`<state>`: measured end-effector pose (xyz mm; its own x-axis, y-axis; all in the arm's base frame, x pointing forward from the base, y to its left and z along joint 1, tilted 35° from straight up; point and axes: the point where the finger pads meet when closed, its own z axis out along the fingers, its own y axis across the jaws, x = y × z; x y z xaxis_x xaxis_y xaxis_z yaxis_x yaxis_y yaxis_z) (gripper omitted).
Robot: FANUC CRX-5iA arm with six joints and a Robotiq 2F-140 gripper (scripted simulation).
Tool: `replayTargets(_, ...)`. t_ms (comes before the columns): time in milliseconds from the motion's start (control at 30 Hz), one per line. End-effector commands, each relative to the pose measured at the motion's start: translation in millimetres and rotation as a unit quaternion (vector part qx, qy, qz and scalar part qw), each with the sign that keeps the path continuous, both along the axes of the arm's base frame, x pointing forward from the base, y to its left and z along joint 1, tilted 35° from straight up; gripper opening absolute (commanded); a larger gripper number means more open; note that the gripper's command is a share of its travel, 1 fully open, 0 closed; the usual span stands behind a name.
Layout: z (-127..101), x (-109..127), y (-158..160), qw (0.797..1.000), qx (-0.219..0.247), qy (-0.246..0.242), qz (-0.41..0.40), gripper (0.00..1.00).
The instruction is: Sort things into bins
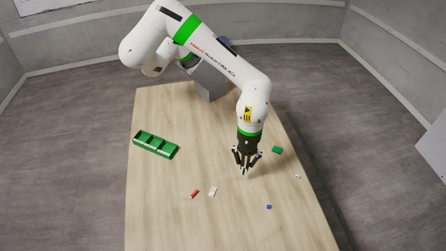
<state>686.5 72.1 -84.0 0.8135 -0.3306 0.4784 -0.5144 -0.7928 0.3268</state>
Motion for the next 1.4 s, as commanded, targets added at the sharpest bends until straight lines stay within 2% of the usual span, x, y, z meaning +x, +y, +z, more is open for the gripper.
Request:
replayTargets(0,0,0,0,1.000,0.000,0.000,0.000,0.12)
replayTargets(233,0,0,0,1.000,0.000,0.000,0.000,0.12)
replayTargets(1367,47,-111,-133,1.000,0.000,0.000,0.000,0.12)
